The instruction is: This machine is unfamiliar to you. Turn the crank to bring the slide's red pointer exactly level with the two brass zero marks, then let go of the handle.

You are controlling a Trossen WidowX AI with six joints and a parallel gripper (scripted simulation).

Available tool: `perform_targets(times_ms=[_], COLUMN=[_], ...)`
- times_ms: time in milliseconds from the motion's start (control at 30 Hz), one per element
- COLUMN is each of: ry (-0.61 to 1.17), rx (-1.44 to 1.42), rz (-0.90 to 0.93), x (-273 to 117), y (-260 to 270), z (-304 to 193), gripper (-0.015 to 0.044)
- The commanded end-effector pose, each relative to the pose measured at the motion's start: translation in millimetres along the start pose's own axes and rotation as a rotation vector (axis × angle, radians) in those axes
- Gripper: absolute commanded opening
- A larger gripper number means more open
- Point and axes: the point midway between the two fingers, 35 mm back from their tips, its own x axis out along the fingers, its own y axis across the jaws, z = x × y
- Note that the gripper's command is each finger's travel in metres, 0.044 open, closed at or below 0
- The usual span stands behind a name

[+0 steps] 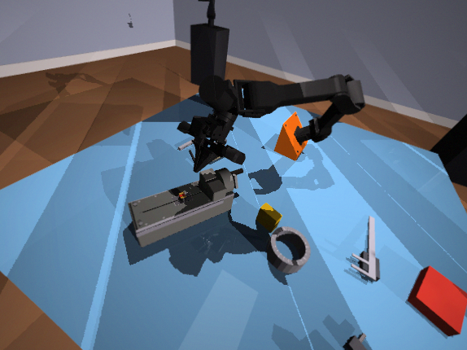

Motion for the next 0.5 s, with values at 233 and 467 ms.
perform_targets(times_ms=[233, 467], ry=[0.000, 0.000], rx=[0.000, 0.000], rz=[0.000, 0.000], x=[0.0, 0.0], y=[0.0, 0.0], z=[0.0, 0.0], gripper=[0.0026, 0.0210])
